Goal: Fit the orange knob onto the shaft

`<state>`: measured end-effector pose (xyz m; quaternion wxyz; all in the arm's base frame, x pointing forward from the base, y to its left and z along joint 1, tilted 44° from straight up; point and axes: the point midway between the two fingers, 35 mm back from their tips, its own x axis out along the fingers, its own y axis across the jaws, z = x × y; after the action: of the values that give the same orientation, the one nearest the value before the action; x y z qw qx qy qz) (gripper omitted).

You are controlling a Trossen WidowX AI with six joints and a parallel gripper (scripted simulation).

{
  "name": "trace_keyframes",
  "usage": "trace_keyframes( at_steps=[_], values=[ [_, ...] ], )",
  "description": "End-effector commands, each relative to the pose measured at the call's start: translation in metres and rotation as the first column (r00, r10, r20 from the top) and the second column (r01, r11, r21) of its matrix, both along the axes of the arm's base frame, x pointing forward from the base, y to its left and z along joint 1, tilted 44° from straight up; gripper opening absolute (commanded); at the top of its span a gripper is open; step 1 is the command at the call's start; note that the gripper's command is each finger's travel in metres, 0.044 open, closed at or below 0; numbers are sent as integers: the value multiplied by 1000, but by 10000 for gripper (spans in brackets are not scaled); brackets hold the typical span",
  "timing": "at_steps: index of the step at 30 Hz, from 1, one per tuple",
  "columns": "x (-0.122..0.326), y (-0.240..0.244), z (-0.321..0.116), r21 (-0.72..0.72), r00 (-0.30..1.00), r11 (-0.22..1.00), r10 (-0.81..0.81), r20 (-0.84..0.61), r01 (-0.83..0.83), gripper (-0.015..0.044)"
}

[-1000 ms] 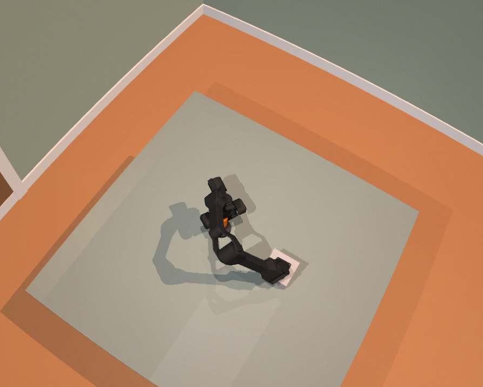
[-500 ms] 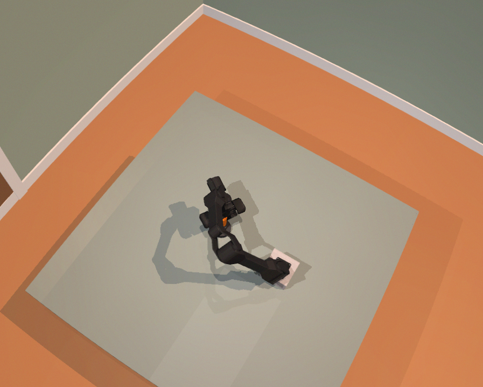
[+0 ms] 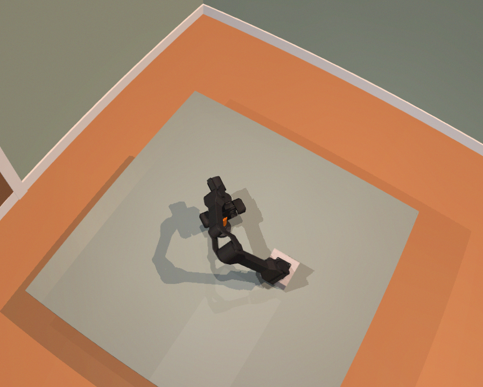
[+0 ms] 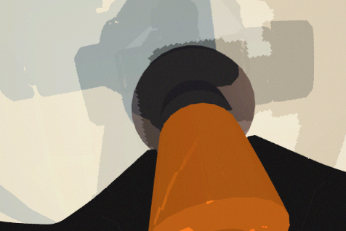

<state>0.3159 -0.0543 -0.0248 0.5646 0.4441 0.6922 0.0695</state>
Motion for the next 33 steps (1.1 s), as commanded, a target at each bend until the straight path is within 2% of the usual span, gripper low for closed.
trace_keyframes(
  at_steps=[1, 5, 33],
  values=[
    [-1, -2, 2, -1, 998, 999, -54, -46, 54, 0],
    [-3, 0, 3, -5, 981, 990, -142, -131, 142, 0],
    [0, -2, 2, -7, 976, 987, -159, -148, 160, 0]
  ],
)
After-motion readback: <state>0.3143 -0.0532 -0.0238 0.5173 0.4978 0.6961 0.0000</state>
